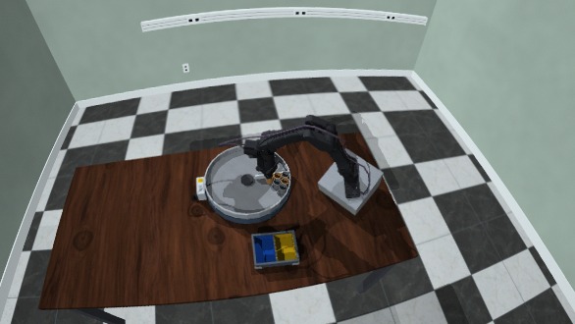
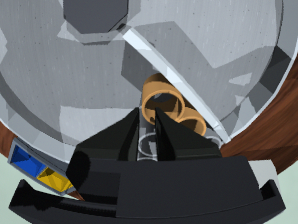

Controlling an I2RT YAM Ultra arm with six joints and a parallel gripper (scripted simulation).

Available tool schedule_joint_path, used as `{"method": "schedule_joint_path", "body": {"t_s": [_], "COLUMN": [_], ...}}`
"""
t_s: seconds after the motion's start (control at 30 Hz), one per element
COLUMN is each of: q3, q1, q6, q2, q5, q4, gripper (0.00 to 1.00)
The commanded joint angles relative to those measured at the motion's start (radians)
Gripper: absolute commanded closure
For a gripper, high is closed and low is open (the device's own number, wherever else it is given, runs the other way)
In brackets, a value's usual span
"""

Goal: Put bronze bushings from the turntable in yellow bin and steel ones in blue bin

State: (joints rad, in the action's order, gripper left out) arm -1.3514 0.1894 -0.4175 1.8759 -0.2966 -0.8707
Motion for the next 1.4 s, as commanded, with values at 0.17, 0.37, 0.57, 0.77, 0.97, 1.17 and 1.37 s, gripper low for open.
{"method": "schedule_joint_path", "body": {"t_s": [0.17,0.37,0.57,0.77,0.97,1.17,1.37], "q3": [-0.027,-0.026,-0.025,-0.025,-0.025,-0.025,-0.025], "q1": [0.015,0.012,0.012,0.012,0.012,0.012,0.012], "q6": [-0.006,-0.007,-0.007,-0.007,-0.007,-0.007,-0.007], "q2": [-0.014,0.0,0.002,0.002,0.002,0.002,0.002], "q5": [0.005,0.006,0.006,0.006,0.006,0.006,0.006], "q4": [0.018,0.021,0.022,0.022,0.022,0.022,0.022], "gripper": [0.86,0.86,0.86,0.86,0.86,0.86,0.86]}}
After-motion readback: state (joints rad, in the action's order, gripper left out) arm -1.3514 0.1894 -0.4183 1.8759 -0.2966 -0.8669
